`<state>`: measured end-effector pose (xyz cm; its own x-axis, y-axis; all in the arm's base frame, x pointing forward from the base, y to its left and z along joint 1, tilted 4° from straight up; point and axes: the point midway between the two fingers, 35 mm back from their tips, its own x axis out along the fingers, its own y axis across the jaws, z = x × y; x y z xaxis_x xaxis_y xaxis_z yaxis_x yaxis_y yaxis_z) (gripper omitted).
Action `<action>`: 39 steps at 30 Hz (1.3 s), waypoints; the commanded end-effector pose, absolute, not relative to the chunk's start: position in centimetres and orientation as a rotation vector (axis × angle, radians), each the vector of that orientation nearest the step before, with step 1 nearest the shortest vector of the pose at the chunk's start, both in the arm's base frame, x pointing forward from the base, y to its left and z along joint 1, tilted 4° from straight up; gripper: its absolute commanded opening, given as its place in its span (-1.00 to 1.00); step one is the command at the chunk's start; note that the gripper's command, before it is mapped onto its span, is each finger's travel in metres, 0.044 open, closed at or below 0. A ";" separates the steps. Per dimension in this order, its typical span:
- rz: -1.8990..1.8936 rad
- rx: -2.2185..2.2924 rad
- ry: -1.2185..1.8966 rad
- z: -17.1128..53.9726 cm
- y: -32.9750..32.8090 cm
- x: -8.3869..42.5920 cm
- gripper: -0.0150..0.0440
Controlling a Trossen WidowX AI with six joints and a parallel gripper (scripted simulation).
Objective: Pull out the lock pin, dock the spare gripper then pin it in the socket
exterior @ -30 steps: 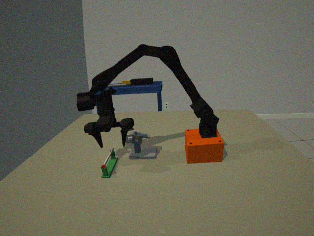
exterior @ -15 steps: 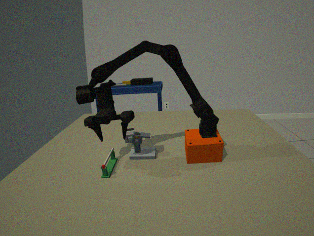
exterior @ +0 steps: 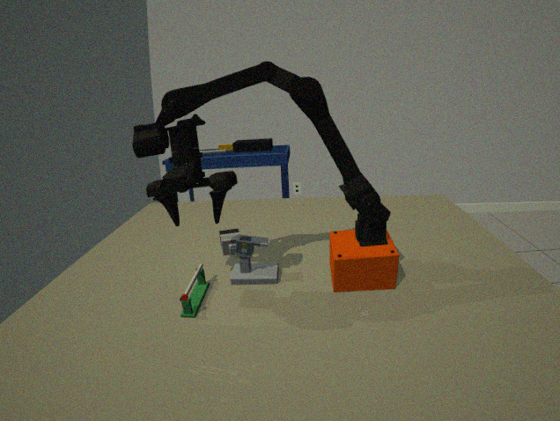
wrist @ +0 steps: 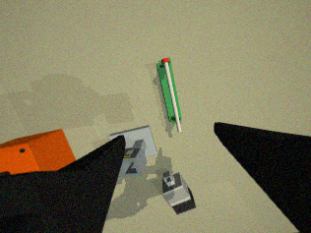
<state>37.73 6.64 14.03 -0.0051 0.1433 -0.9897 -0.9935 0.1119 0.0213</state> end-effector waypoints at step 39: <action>-0.934 1.048 1.295 9.2 -17.1 36.6 1.00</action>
<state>36.77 -17.03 9.56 0.0764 0.0340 -0.9965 0.9524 0.2934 0.0830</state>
